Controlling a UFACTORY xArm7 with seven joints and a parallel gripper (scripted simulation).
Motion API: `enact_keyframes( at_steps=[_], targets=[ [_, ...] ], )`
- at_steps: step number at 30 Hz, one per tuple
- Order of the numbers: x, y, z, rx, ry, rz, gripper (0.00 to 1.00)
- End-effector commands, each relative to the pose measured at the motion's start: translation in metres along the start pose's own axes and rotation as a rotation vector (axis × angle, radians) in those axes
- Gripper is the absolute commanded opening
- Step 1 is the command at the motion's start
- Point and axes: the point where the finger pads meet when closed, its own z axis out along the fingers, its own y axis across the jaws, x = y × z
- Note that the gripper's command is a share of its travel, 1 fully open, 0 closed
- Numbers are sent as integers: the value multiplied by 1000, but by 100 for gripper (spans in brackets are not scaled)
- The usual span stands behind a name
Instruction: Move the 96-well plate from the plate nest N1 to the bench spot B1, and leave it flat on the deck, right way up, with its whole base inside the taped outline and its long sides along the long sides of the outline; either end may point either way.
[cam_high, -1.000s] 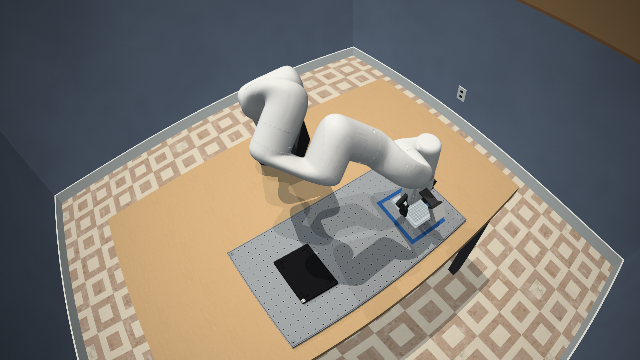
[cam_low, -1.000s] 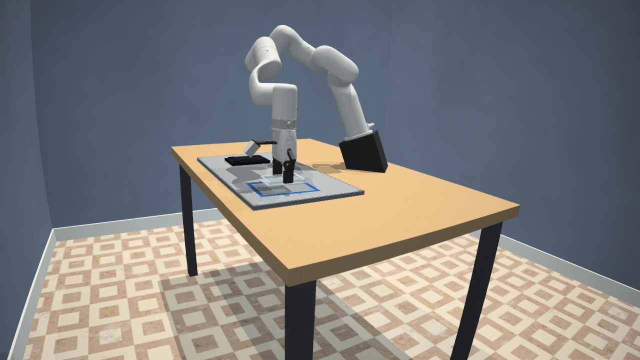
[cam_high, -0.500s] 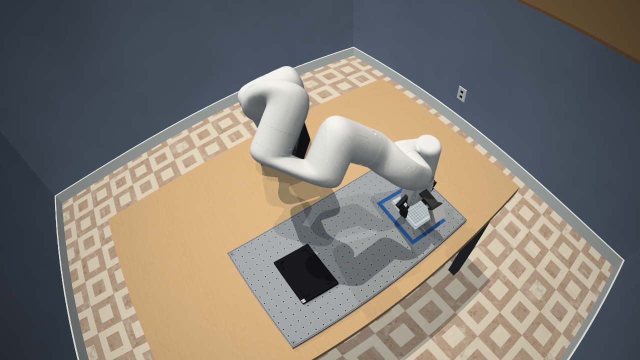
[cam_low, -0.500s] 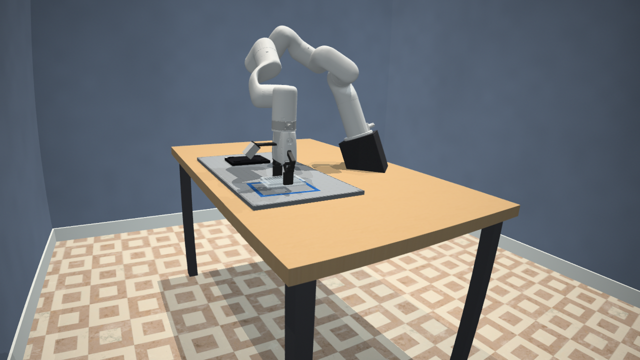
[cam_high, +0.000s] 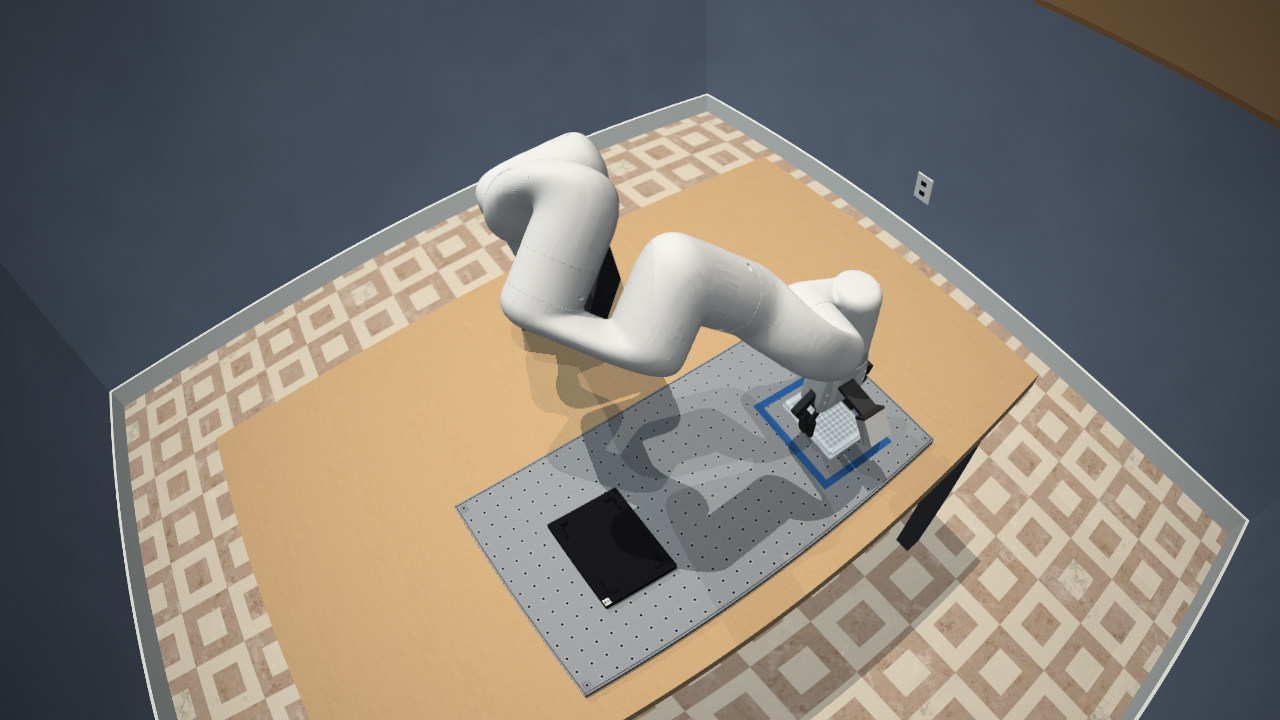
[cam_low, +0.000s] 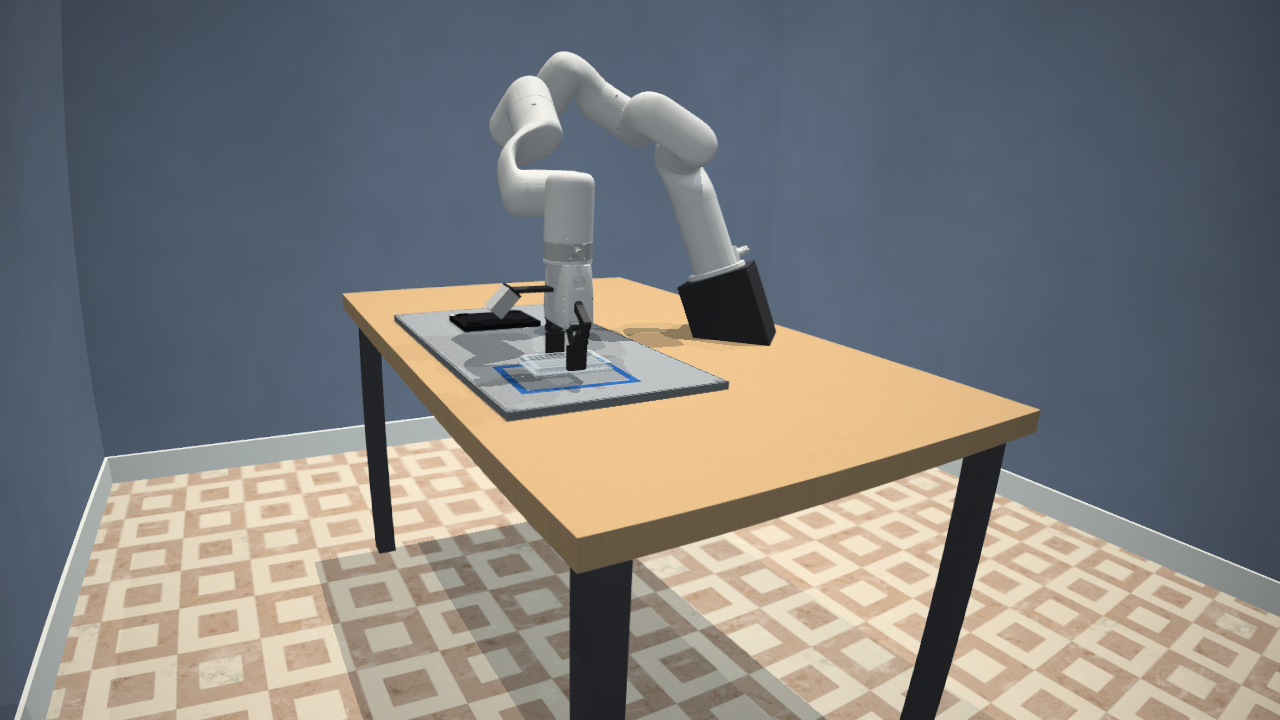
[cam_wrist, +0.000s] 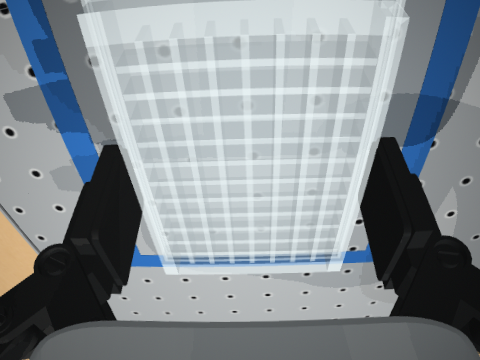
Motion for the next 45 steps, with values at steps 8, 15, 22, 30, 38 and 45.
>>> enact_keyframes(
  at_steps=[8,15,22,30,38,45],
  targets=[
    [1,-1,0,3,3,-1,0],
    [1,-1,1,3,3,-1,0],
    [1,-1,2,3,3,-1,0],
    [1,-1,3,3,3,-1,0],
    [1,-1,4,3,3,-1,0],
    [1,-1,5,3,3,-1,0]
  ],
)
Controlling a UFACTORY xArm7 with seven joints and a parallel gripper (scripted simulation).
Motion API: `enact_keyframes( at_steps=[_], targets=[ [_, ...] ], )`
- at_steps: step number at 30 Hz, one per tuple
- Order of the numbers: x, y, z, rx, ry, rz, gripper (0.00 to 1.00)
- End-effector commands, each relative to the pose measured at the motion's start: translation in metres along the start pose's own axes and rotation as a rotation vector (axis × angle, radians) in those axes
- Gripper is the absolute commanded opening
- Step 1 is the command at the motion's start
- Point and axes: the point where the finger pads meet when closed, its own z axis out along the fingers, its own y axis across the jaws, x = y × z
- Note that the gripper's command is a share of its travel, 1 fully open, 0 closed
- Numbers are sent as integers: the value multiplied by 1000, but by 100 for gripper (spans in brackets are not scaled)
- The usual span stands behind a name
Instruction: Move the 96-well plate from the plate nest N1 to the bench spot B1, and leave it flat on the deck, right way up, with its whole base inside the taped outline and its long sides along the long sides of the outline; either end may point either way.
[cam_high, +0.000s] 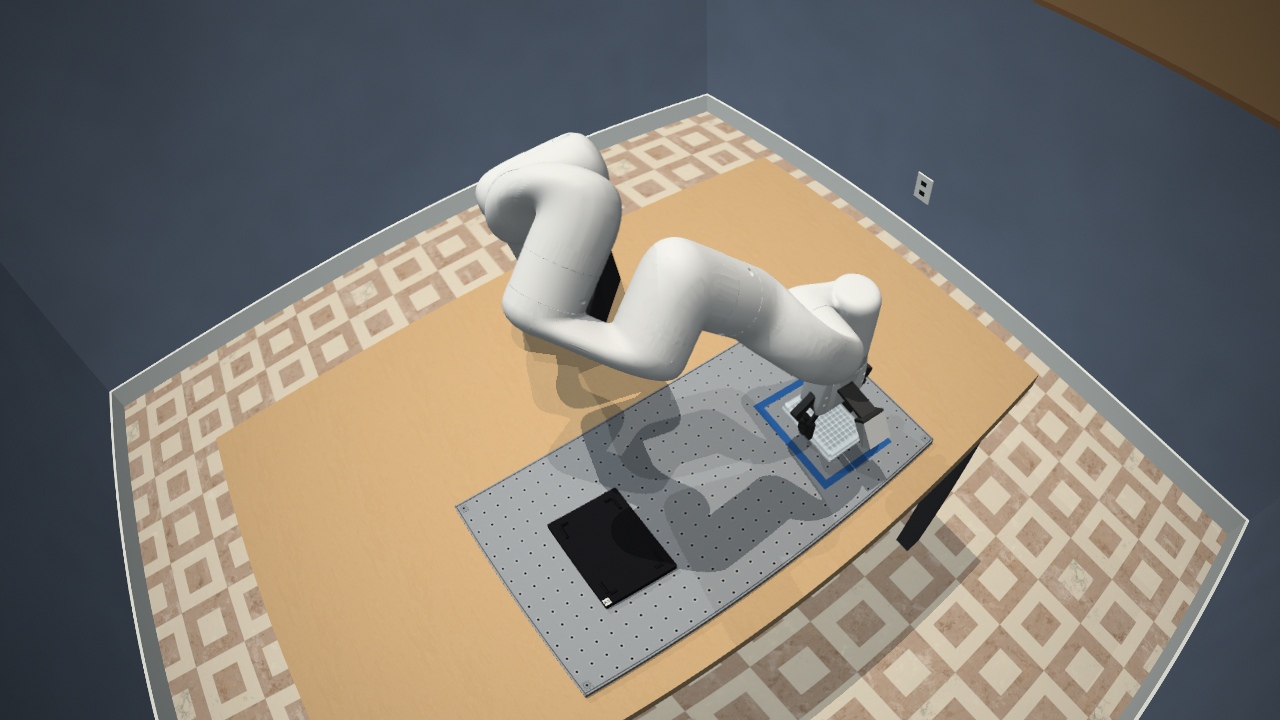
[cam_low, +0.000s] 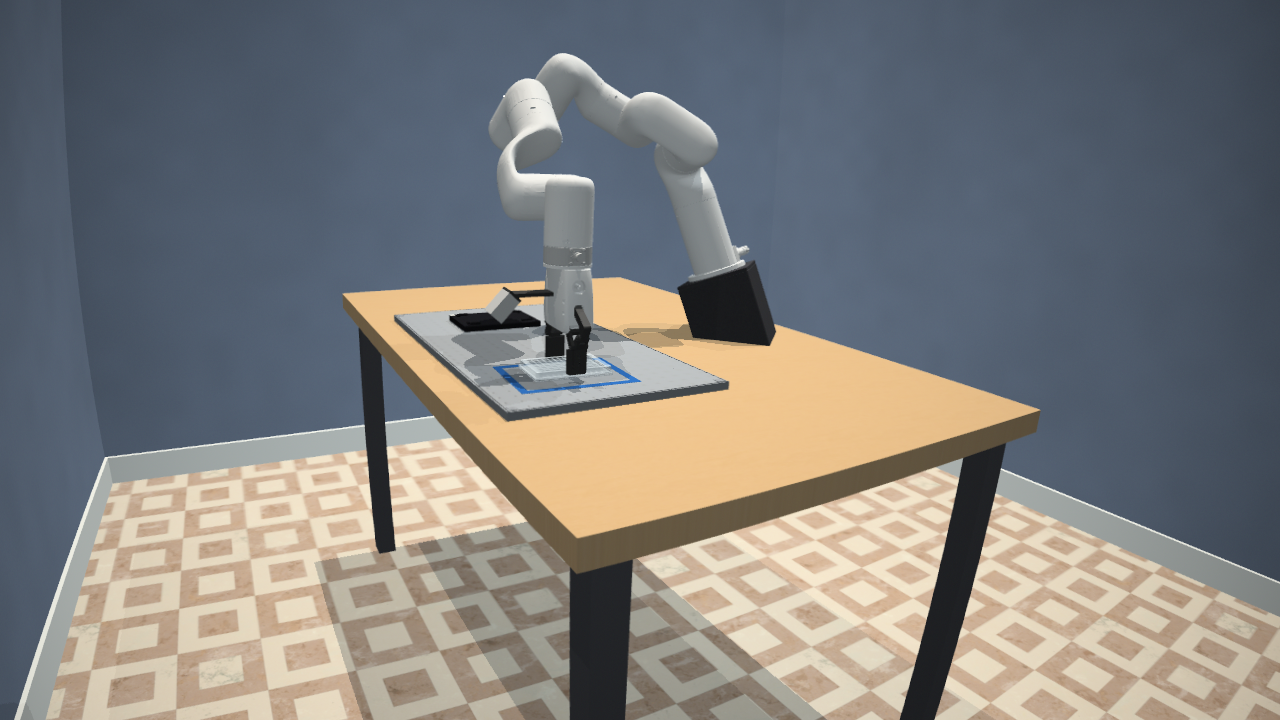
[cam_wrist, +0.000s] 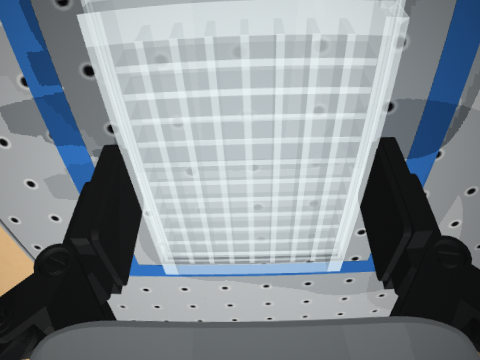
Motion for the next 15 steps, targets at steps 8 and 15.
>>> enact_keyframes(
  at_steps=[8,15],
  targets=[
    [1,-1,0,3,3,-1,0],
    [1,-1,1,3,3,-1,0]
  ],
)
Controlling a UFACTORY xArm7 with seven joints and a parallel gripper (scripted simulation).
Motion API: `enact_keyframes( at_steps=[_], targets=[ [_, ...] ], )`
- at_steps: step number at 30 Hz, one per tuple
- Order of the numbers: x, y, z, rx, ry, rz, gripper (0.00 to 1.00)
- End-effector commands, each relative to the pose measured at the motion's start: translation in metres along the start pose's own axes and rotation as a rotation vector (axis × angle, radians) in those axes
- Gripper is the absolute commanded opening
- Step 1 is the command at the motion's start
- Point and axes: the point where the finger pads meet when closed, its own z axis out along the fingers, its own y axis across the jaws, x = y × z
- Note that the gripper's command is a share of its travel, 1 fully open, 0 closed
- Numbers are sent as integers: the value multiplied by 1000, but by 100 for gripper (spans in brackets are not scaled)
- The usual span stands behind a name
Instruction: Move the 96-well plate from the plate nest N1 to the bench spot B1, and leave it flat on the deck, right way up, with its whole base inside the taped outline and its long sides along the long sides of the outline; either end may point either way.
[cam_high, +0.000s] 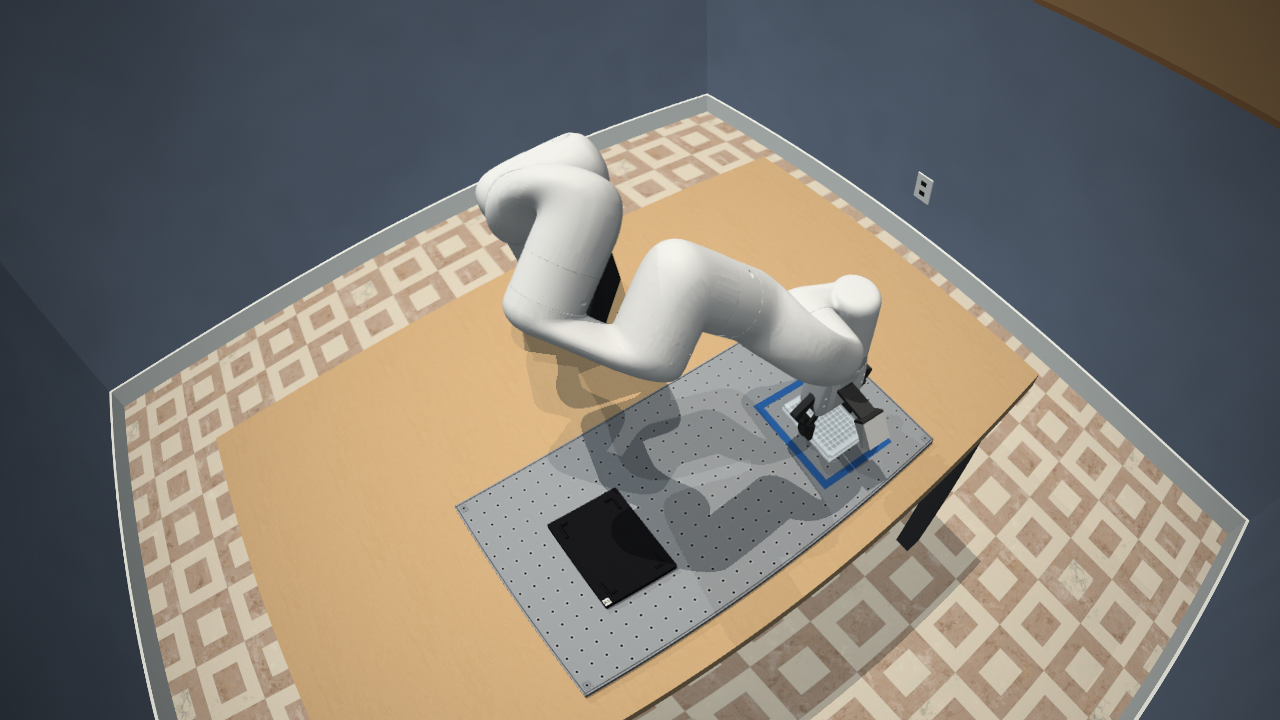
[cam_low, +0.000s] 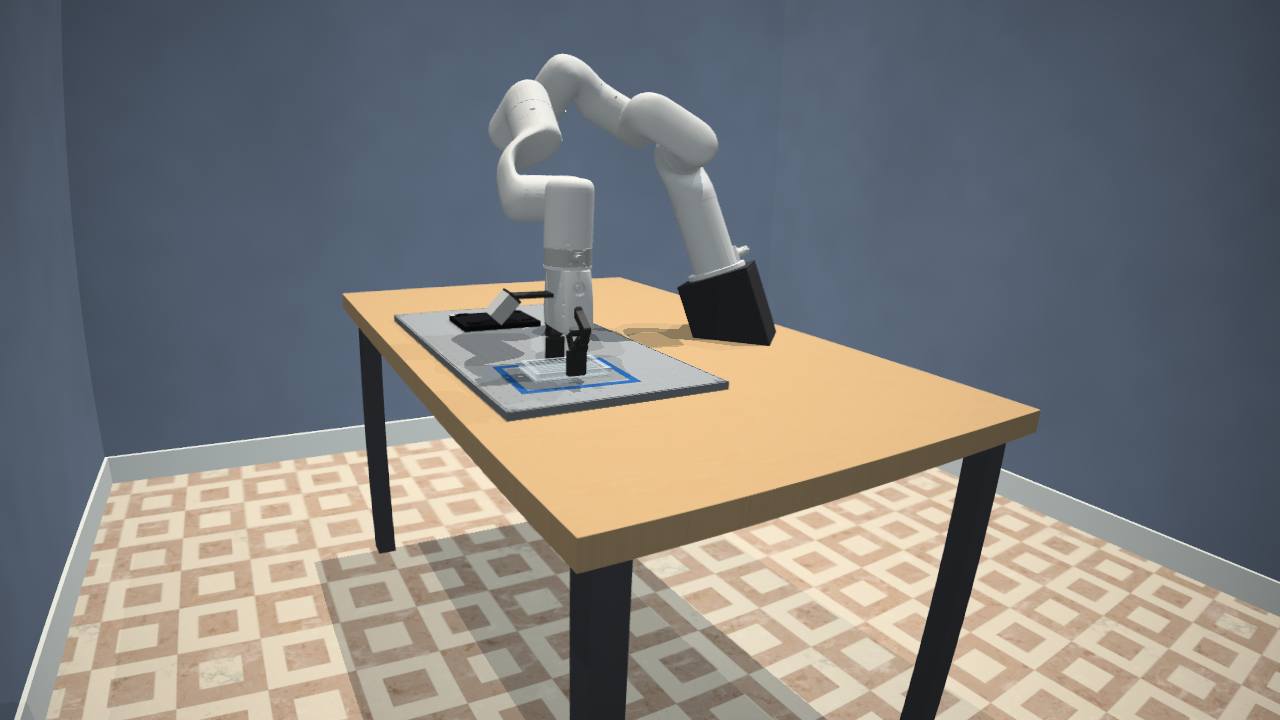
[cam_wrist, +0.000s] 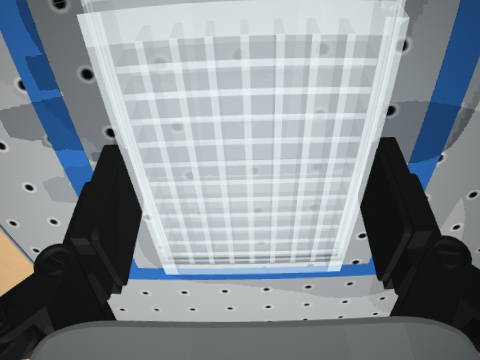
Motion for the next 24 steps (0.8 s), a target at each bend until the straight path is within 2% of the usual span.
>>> enact_keyframes(
  at_steps=[1,4,5,24],
  targets=[
    [1,-1,-1,3,3,-1,0],
    [1,-1,-1,3,3,-1,0],
    [1,-1,0,3,3,-1,100],
    [1,-1,0,3,3,-1,100]
  ],
)
